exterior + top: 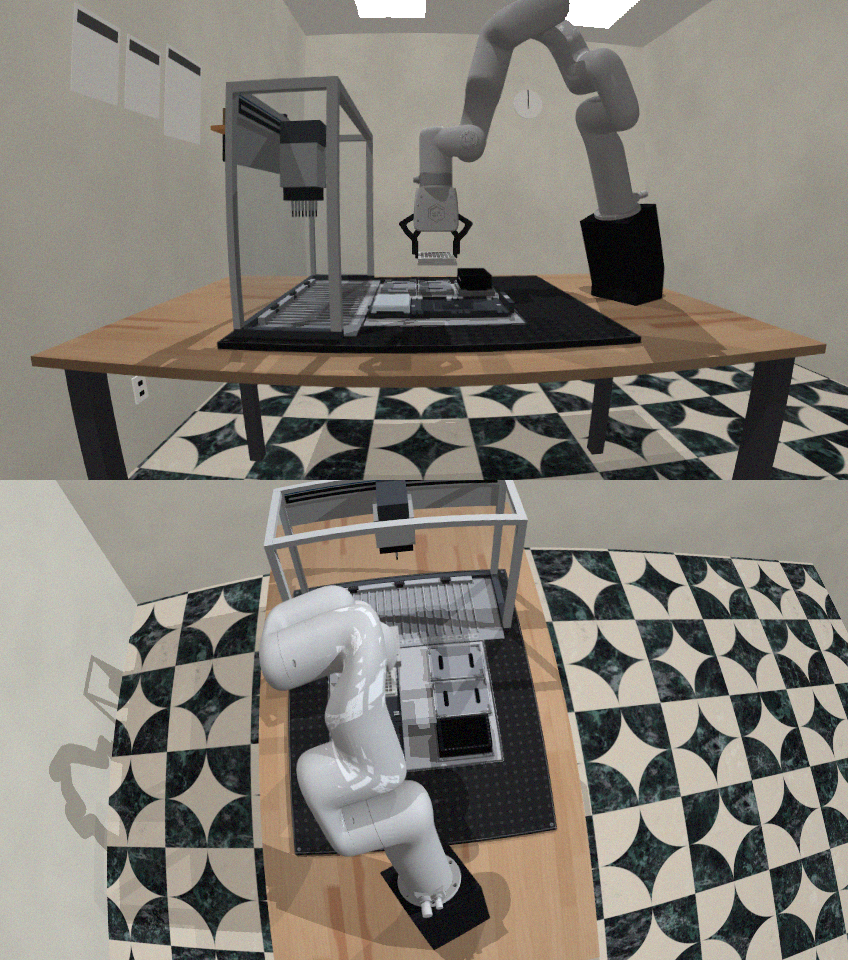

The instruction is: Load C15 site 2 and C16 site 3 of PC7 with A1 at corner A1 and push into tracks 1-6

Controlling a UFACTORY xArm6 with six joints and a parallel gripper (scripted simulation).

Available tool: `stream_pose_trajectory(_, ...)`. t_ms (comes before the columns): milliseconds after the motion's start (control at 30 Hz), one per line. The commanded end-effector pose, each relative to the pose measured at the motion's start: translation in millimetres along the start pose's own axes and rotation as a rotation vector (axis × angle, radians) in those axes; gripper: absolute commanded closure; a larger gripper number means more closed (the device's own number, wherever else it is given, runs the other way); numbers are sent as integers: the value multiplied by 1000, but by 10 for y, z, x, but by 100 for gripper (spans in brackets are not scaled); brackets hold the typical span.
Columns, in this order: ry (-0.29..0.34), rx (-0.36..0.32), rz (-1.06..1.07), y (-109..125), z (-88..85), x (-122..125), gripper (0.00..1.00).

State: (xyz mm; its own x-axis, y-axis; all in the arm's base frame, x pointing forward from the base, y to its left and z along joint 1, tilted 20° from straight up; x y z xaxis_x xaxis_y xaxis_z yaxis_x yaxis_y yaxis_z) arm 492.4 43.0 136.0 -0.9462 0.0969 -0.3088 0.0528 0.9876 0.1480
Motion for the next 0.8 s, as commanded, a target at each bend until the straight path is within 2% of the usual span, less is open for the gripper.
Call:
stream_pose_trajectory(0,-3,-1,0,2,77,-11,100)
stream_pose_trajectory(767,-3,-1,0,2,427,-12,100)
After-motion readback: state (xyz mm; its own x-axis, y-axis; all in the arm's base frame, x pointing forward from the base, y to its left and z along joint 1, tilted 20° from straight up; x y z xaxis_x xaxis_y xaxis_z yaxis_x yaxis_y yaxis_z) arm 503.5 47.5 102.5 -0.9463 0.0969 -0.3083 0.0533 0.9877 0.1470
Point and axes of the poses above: the point where the finger pads meet when closed, its own z axis out along the fingers, its own x axis across the jaws, y = z × x, the point moved 6 cm from there along -z, back along the fingers, and after that the axes turned 1 degree about -z, right-handed, at the moved point
